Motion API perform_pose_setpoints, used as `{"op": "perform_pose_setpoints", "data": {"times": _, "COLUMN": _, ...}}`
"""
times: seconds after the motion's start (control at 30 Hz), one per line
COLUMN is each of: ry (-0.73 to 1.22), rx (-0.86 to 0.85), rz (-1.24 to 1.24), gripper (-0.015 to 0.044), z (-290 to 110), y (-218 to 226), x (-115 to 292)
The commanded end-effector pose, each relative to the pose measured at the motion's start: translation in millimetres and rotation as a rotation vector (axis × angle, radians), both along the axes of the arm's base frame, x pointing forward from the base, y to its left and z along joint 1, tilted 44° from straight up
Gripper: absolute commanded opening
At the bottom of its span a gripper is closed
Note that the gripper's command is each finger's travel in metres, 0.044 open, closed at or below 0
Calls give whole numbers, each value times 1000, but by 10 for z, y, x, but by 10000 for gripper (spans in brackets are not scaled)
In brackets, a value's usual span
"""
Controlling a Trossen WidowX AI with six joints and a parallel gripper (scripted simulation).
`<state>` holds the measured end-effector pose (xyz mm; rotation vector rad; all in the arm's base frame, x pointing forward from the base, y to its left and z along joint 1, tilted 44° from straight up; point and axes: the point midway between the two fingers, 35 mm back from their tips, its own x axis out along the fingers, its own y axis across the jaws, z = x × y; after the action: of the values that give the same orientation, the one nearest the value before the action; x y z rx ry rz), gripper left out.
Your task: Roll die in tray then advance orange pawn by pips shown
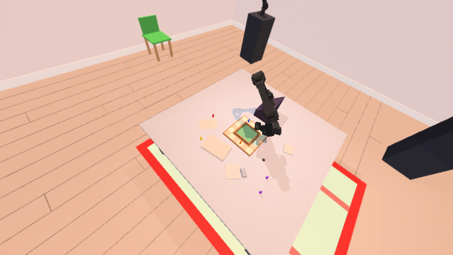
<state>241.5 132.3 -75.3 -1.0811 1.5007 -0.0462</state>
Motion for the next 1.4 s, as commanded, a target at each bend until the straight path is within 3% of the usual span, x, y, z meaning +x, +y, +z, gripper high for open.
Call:
{"op": "perform_pose_setpoints", "data": {"times": 0.0, "ry": 56, "rx": -17, "rz": 82, "gripper": 0, "z": 77, "y": -87, "x": 59}}
{"op": "perform_pose_setpoints", "data": {"times": 1.37, "ry": 659, "rx": -216, "rz": 771, "gripper": 0, "z": 642, "y": -1091, "x": 332}}
